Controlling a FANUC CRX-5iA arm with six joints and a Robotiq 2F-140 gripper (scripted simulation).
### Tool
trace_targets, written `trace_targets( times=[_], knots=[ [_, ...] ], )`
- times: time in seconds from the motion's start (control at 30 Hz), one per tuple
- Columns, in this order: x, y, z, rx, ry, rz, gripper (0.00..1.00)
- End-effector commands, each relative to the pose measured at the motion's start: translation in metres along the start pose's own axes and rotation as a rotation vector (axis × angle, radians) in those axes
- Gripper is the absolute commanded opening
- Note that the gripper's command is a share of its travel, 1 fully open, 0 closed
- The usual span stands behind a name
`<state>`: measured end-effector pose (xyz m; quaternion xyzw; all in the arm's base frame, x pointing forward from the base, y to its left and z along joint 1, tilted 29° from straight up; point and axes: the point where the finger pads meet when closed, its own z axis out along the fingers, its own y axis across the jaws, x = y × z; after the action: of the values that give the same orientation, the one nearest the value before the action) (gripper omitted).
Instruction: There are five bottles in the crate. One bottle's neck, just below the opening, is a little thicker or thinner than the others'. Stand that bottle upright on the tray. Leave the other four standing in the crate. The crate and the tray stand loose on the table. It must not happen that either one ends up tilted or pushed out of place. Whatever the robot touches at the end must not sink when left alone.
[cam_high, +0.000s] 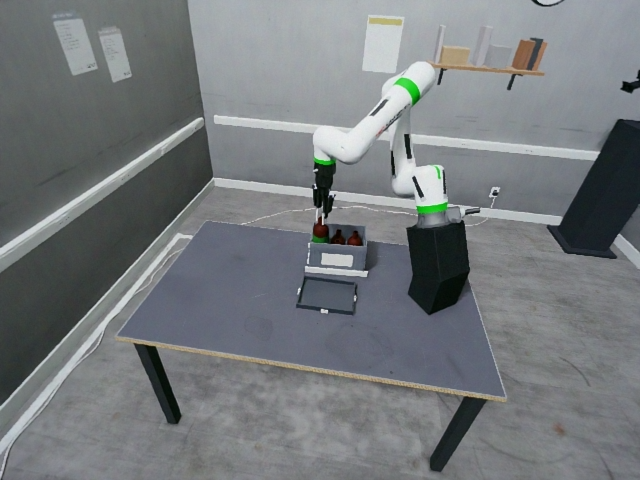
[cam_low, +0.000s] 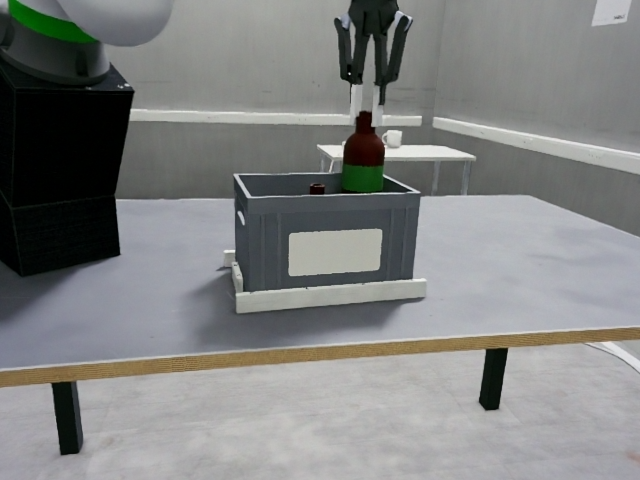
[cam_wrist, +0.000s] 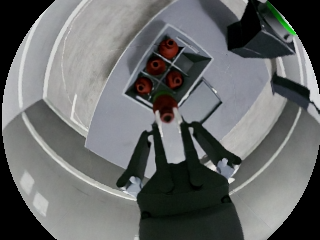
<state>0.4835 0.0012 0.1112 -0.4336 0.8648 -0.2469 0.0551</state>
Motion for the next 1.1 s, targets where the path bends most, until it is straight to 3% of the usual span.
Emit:
trace_targets(
  times=[0.0,1.07],
  knots=[
    [-0.001,0.000,-0.003,0.001,-0.001,0.000,0.10],
    [0.000,0.000,-0.032,0.001,-0.001,0.000,0.10]
  ],
)
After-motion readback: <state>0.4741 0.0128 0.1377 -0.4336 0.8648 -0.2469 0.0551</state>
